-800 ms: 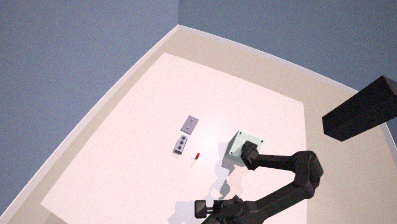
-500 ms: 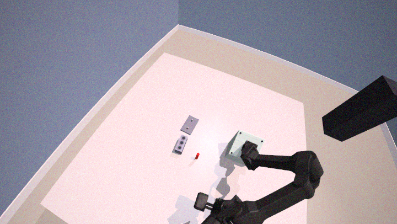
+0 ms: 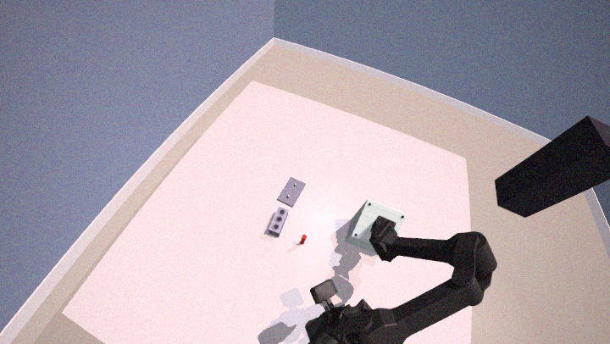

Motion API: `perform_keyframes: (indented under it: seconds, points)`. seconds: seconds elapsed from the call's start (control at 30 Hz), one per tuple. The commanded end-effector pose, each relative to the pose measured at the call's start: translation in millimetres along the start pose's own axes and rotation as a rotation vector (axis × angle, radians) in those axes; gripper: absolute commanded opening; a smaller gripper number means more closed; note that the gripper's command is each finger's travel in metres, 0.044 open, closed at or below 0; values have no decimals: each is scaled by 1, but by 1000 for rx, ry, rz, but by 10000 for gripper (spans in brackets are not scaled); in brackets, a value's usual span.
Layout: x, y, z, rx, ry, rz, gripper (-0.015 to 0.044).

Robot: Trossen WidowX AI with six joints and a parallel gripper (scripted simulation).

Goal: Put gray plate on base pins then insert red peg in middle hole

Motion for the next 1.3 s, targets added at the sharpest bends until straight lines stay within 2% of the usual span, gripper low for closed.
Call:
perform_keyframes:
  seconds: [0.0,0.9,1.27]
  points:
    - [1,1,0,854,17,2,440]
    - [1,1,0,2293,26,-20,440]
    - [1,1,0,2333,25,-21,440]
Point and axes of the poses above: the point midway between the two fingers, 35 mm back from their tips, its own x axis out along the fingers, its own y axis across the jaws, z = x × y, the point moved 1 cm from there along -x, back along the fingers, and after that the axes turned 9 degrees about x, right-handed, at the moved point
